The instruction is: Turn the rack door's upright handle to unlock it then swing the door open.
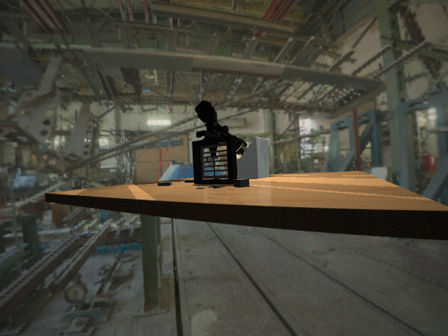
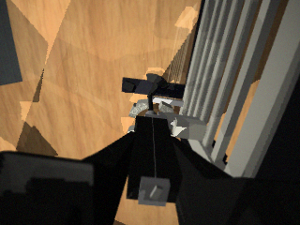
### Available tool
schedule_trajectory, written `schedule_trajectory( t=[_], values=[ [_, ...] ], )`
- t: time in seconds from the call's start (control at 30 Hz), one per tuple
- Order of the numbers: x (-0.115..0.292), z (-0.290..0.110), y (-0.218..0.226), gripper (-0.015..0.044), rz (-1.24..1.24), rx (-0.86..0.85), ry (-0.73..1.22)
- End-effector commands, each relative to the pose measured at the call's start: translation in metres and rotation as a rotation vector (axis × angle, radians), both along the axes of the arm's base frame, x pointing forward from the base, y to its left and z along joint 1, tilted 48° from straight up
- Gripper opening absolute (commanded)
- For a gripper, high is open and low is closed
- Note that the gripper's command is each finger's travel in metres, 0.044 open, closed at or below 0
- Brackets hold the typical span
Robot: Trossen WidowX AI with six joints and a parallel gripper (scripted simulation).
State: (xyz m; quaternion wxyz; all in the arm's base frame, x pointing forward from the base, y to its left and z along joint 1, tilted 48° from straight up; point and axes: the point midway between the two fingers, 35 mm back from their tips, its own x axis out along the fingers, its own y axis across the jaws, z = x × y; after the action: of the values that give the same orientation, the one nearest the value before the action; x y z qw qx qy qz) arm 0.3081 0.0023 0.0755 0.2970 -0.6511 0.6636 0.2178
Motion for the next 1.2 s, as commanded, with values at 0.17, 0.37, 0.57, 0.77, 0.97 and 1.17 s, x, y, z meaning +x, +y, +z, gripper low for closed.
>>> schedule_trajectory(
  t=[0.17, 0.37, 0.57, 0.77, 0.97, 1.17],
  values=[
    [-0.011, -0.005, 0.004, 0.0022, -0.111, 0.006, -0.114],
    [-0.018, -0.009, 0.007, 0.0022, -0.181, 0.008, -0.189],
    [-0.027, -0.013, 0.011, 0.0022, -0.248, 0.011, -0.261],
    [-0.036, -0.019, 0.016, 0.0022, -0.312, 0.013, -0.329],
    [-0.045, -0.025, 0.021, 0.0022, -0.371, 0.015, -0.393],
    [-0.054, -0.032, 0.028, 0.0022, -0.429, 0.018, -0.455]
  ],
)
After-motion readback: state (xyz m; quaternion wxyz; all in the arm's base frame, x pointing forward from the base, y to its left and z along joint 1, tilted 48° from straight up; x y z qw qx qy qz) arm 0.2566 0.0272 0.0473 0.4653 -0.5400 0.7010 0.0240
